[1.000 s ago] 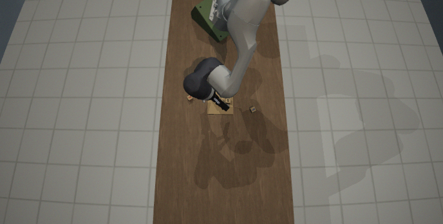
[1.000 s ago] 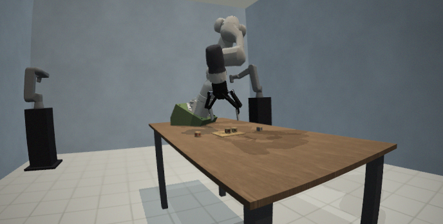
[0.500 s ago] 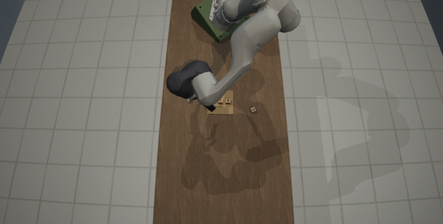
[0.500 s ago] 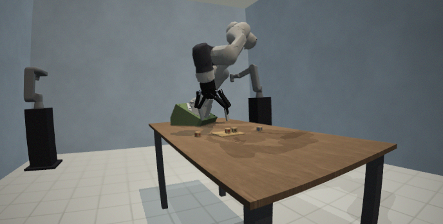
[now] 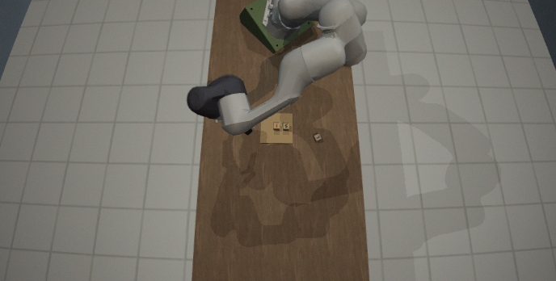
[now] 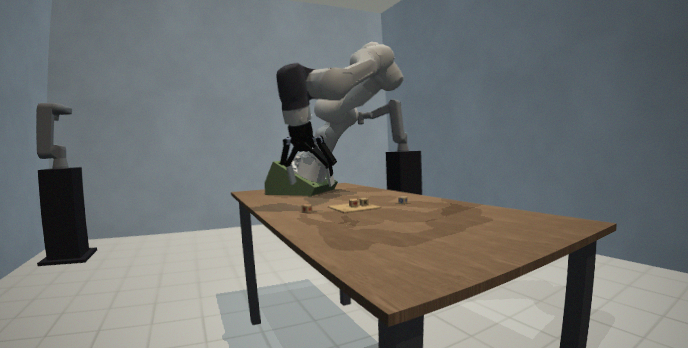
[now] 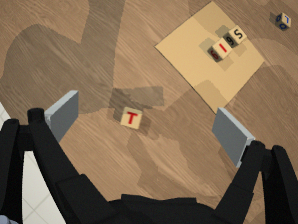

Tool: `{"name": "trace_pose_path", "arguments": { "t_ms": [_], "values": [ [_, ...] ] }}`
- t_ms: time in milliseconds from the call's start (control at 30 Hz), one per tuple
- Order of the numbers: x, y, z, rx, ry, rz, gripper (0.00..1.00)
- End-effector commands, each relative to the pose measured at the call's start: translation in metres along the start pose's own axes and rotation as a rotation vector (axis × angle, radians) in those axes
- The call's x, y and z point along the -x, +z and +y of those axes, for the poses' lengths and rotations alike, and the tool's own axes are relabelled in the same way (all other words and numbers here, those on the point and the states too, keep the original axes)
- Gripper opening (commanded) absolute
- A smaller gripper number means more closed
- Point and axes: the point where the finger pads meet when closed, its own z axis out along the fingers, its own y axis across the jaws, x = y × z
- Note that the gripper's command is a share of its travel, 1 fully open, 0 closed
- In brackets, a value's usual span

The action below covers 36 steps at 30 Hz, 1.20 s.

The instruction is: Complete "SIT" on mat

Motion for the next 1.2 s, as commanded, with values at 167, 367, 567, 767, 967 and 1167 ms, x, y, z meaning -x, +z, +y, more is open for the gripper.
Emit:
{"name": "trace_pose_path", "arguments": {
  "t_ms": [167,367,567,767,967,1167],
  "values": [
    [0.006,-0.017,-0.014,-0.002,-0.092,0.001,1.0],
    [0.008,-0.021,-0.017,-0.009,-0.093,-0.004,1.0],
    [0.009,-0.022,-0.018,-0.01,-0.094,-0.005,1.0],
    [0.009,-0.022,-0.018,-0.01,-0.094,-0.005,1.0],
    [0.009,-0.022,-0.018,-0.01,-0.094,-0.005,1.0],
    [0.009,-0.022,-0.018,-0.01,-0.094,-0.005,1.0]
  ]
}}
